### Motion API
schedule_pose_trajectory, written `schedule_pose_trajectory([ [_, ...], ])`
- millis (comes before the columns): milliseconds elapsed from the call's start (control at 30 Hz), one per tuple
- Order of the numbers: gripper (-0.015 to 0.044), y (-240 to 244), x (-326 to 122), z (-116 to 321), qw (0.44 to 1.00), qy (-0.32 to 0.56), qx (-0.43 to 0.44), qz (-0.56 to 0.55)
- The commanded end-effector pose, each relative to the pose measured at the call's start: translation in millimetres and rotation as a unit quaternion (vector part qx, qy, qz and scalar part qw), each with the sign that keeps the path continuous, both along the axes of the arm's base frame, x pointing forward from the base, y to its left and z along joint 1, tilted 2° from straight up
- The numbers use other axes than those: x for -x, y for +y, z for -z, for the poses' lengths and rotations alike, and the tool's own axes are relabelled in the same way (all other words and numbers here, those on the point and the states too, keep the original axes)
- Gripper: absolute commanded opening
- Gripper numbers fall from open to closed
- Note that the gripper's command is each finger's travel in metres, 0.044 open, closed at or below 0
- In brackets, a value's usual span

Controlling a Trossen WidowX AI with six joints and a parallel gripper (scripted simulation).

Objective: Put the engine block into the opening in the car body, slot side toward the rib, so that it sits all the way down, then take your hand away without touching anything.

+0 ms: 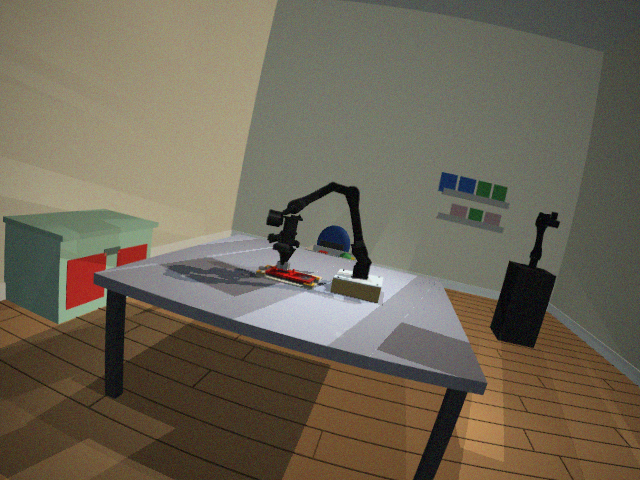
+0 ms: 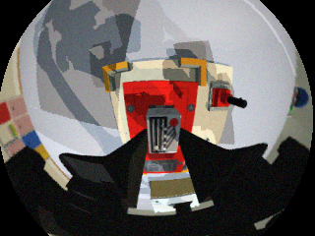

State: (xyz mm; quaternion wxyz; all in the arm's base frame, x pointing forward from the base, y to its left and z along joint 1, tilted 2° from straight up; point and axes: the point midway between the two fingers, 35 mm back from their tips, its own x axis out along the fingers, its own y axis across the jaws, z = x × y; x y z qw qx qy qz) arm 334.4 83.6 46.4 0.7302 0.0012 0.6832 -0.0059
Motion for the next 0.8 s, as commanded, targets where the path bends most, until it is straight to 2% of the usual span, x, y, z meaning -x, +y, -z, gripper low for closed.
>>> schedule_pose_trajectory([
  [0, 0.0159, -0.5, -0.3, 1.5, 1.0, 0.0, 0.002, -0.001],
  [767, 0.0159, -0.5, -0.6, 6.8, 1.0, 0.0, 0.002, 0.003],
])
